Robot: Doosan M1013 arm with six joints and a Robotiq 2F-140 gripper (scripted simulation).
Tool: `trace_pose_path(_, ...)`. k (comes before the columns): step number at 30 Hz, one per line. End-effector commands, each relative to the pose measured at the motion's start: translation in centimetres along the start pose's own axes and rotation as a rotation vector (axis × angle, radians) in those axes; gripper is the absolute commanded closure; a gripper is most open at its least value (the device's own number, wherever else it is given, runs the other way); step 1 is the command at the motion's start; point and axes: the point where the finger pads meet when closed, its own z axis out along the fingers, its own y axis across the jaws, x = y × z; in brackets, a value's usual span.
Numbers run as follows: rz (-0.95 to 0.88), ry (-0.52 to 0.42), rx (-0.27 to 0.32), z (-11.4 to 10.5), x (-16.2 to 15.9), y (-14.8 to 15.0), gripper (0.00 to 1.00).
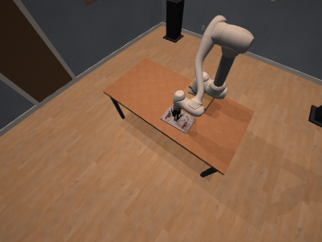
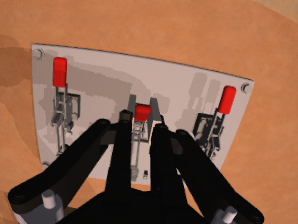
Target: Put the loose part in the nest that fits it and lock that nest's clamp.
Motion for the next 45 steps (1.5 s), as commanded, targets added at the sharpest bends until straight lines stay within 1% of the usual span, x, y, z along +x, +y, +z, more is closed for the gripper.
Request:
trace_pose_path(1, 0.0, 0.0, 0.0, 0.2, 0.4, 0.0, 0.9)
trace_pose_path(20, 0.0, 0.0, 0.0, 1.4, 1.8, 0.0, 0.9)
trace_pose_path(45, 0.0, 0.0, 0.0, 2.6, 2.4, 0.0, 0.9)
